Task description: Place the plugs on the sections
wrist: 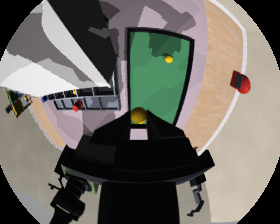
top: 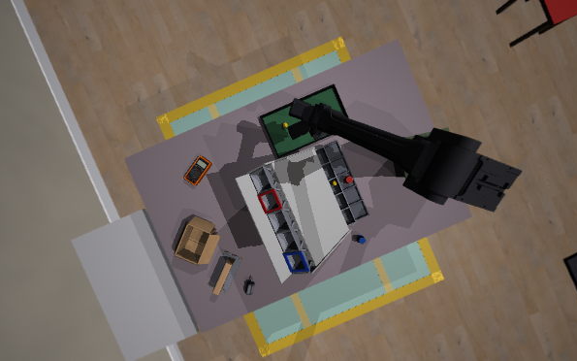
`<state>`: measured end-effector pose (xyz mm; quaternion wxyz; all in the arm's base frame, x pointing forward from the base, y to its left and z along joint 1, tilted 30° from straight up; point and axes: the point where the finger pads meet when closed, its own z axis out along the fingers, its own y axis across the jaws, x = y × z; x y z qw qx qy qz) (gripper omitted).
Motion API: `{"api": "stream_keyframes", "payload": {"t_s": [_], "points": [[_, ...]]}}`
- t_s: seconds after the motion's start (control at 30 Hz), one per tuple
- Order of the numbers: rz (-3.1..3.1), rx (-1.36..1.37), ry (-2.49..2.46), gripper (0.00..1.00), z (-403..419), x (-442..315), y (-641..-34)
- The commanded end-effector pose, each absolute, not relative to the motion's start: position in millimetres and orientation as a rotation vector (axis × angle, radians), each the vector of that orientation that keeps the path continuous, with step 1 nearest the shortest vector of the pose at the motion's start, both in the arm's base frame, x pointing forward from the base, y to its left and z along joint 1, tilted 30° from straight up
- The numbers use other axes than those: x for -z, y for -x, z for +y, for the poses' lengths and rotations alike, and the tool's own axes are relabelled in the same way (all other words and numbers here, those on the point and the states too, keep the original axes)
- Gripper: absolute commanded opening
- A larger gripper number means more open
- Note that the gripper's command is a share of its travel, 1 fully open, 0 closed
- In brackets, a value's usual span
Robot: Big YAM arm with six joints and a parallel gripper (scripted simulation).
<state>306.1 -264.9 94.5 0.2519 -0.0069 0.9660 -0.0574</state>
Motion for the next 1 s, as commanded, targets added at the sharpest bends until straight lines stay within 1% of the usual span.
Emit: {"api": "stream_keyframes", "payload": {"t_s": [0.0, 0.47, 0.57, 0.7, 0.97], "points": [[2.627, 0.142, -0.012, 0.00, -249, -104, -306], [2.627, 0.142, -0.014, 0.00, -131, -149, -303], [2.620, 0.146, -0.013, 0.00, -124, -156, -305], [2.582, 0.160, -0.012, 0.00, -97, -187, -314], [2.576, 0.147, -0.016, 0.00, -39, -212, -313]]}}
